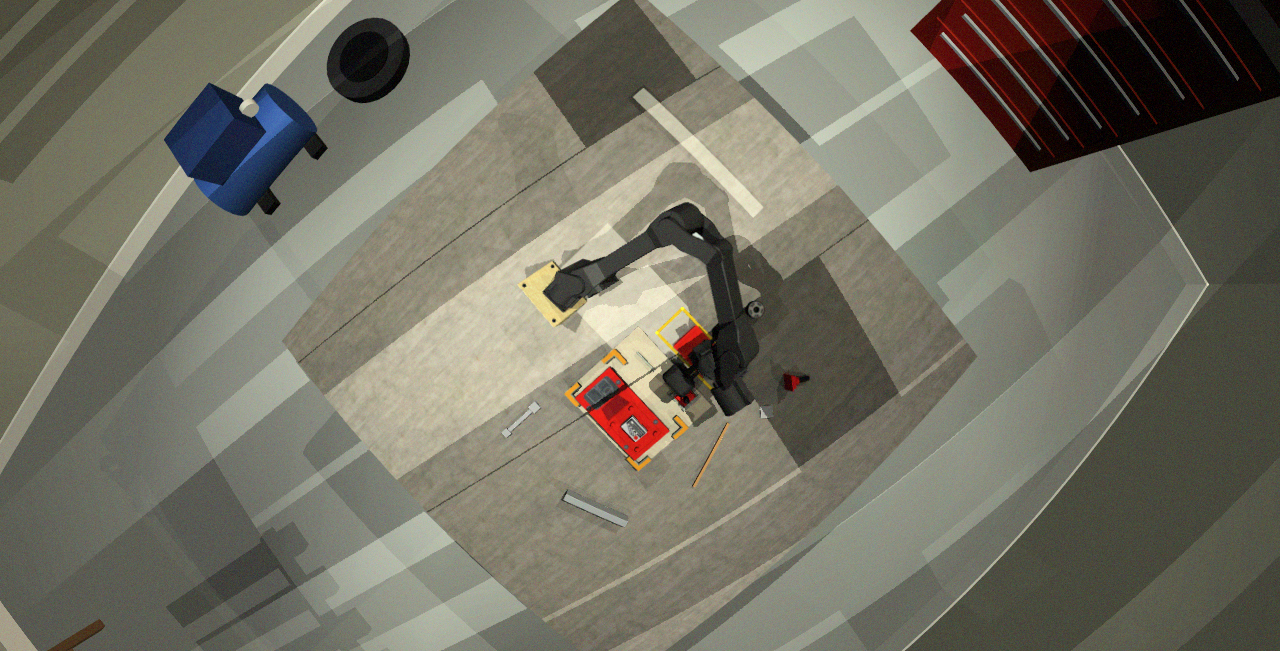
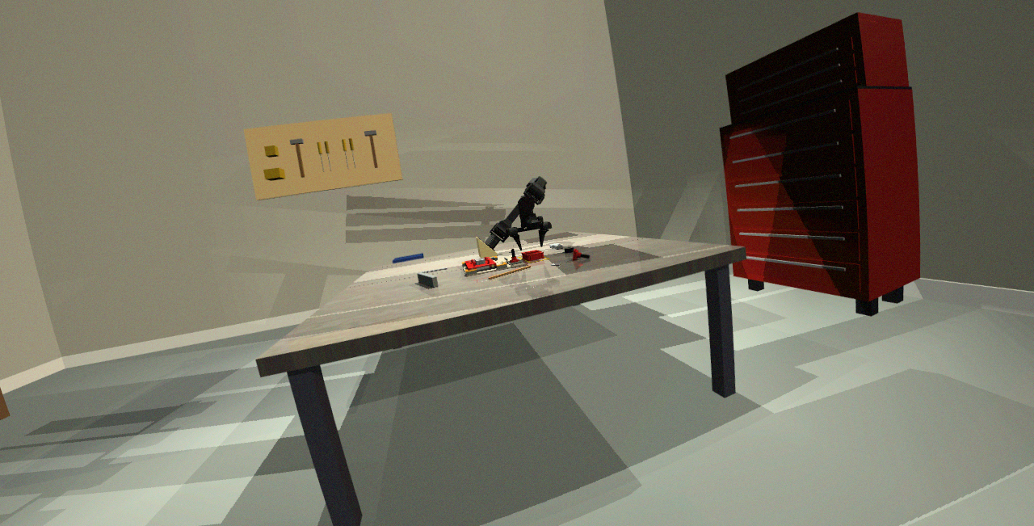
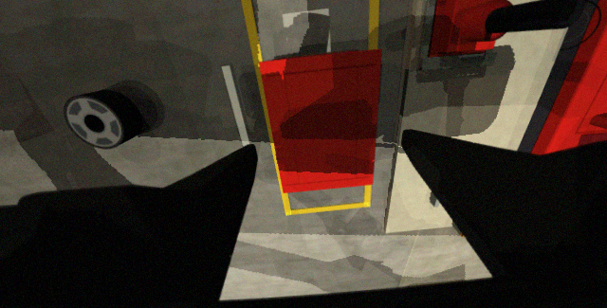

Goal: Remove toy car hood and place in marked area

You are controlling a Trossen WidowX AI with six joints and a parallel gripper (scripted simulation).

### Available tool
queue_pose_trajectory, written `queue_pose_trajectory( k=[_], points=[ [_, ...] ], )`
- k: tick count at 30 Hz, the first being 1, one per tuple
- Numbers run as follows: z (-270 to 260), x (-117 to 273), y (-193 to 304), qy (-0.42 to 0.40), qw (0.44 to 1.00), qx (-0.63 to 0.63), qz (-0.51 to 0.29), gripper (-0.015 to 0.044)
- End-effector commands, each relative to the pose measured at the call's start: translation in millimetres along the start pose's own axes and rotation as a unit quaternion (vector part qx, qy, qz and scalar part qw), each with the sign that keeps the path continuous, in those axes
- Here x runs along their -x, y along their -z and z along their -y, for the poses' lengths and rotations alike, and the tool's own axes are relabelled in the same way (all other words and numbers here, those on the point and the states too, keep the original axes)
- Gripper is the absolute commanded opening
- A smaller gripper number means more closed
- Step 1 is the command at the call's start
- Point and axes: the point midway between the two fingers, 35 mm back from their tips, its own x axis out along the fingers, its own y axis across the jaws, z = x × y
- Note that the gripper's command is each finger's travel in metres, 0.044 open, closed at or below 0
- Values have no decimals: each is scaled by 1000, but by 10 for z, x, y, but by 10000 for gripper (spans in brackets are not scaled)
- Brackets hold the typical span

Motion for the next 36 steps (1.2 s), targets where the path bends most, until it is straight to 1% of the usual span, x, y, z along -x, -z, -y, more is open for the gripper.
queue_pose_trajectory(
  k=[1,3,36],
  points=[
    [9,357,-20,0,1000,1,4,440],
    [5,436,-10,-2,1000,1,3,440],
    [5,436,-10,-2,1000,1,3,440]
  ],
)
